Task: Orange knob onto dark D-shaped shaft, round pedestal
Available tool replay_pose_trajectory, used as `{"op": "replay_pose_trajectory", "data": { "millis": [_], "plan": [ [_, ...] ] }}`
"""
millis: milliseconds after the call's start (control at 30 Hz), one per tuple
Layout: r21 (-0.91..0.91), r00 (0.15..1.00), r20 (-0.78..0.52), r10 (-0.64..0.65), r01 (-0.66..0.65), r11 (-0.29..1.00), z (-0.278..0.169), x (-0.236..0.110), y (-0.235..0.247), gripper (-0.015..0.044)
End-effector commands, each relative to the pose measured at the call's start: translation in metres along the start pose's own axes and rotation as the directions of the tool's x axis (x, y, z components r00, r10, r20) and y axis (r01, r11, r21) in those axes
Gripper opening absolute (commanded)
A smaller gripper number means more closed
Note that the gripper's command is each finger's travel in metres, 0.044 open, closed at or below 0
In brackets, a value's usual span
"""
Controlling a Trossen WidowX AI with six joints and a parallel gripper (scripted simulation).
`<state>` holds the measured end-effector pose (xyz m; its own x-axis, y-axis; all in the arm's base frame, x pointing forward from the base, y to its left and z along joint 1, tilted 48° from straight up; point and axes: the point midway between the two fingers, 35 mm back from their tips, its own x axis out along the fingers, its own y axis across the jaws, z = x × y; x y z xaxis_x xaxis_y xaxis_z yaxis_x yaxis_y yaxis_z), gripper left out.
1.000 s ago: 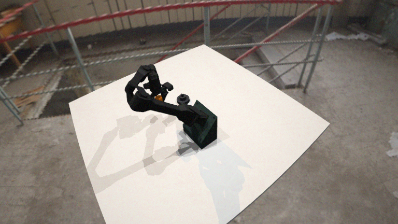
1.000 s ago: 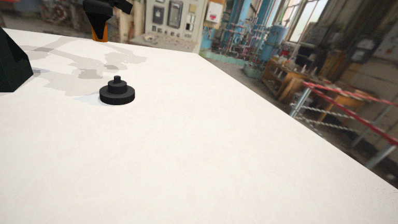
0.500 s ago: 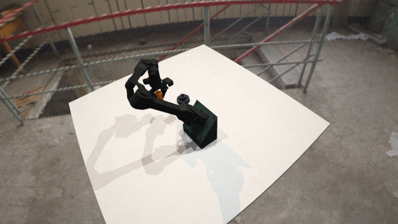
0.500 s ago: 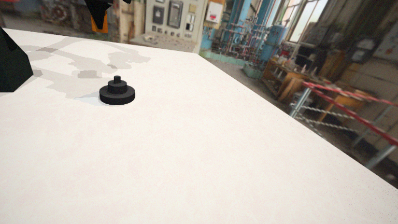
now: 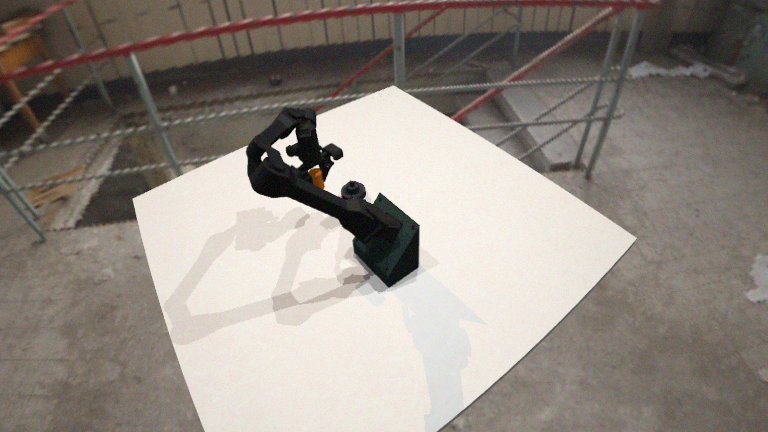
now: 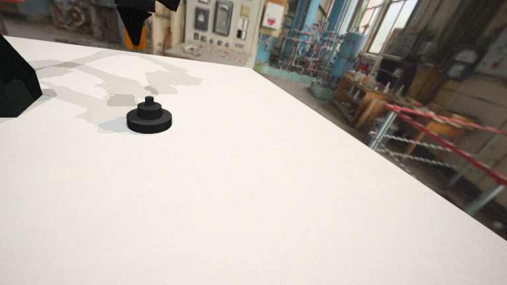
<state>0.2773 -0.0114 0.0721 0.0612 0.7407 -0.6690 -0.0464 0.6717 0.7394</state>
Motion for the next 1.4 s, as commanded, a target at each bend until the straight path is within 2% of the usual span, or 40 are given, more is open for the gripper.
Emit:
{"op": "replay_pose_trajectory", "data": {
  "millis": [0,1367],
  "plan": [
    [0.004,1.000,0.000,-0.009,0.009,1.000,0.003,0.001,-0.013,0.0000],
    [-0.011,1.000,0.009,-0.004,0.004,1.000,0.012,0.041,-0.134,0.0000]
  ]
}}
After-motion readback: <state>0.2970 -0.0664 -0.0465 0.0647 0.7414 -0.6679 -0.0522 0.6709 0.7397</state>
